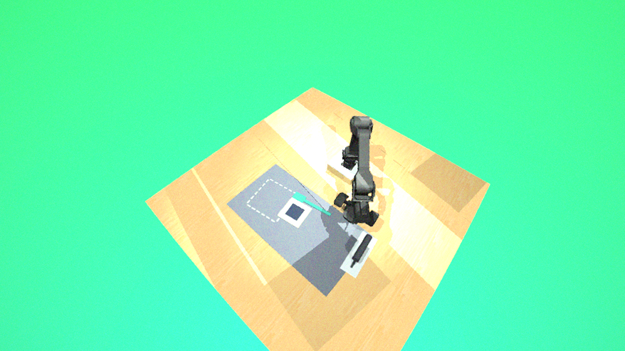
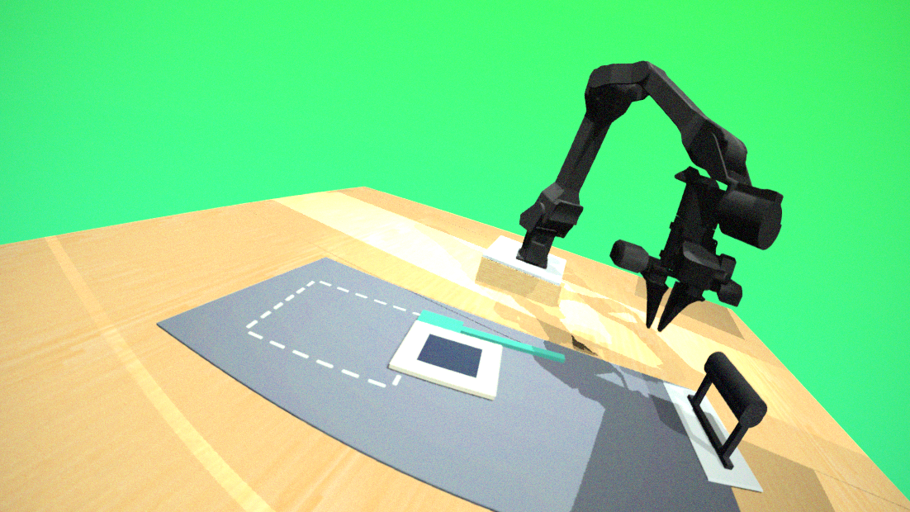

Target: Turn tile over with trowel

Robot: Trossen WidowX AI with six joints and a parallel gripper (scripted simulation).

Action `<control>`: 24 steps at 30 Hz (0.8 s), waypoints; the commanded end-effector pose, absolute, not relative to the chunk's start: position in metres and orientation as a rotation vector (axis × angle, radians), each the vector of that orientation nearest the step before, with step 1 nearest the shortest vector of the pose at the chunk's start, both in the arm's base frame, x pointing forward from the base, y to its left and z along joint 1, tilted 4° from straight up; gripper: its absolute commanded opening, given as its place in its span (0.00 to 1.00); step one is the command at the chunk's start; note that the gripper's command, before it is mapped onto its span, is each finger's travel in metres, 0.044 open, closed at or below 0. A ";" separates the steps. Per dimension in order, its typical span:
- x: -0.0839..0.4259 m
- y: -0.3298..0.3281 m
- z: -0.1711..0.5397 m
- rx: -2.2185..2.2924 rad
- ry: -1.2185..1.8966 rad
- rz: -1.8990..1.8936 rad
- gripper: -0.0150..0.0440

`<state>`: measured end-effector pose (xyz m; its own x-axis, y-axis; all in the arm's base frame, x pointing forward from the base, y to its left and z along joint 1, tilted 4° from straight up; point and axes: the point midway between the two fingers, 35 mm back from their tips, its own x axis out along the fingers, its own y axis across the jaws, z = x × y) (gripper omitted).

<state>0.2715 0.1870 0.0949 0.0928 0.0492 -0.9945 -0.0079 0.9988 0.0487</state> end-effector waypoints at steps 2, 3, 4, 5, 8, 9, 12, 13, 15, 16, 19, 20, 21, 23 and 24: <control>0.272 0.187 0.095 0.034 1.477 0.043 0.25; 0.272 0.187 0.095 0.034 1.477 0.043 0.25; 0.272 0.187 0.095 0.034 1.477 0.043 0.25; 0.272 0.187 0.095 0.034 1.477 0.043 0.25; 0.272 0.187 0.095 0.034 1.477 0.043 0.25; 0.272 0.187 0.095 0.034 1.477 0.043 0.25; 0.272 0.187 0.095 0.034 1.477 0.043 0.25; 0.272 0.187 0.095 0.034 1.477 0.043 0.25; 0.272 0.187 0.095 0.034 1.477 0.043 0.30; 0.272 0.187 0.095 0.034 1.477 0.043 0.34; 0.272 0.187 0.095 0.034 1.477 0.043 0.47; 0.272 0.188 0.096 0.034 1.477 0.043 0.51; 0.275 0.191 0.097 0.033 1.477 0.044 0.56; 0.286 0.201 0.104 0.032 1.477 0.047 0.65; 0.292 0.206 0.108 0.031 1.476 0.048 0.69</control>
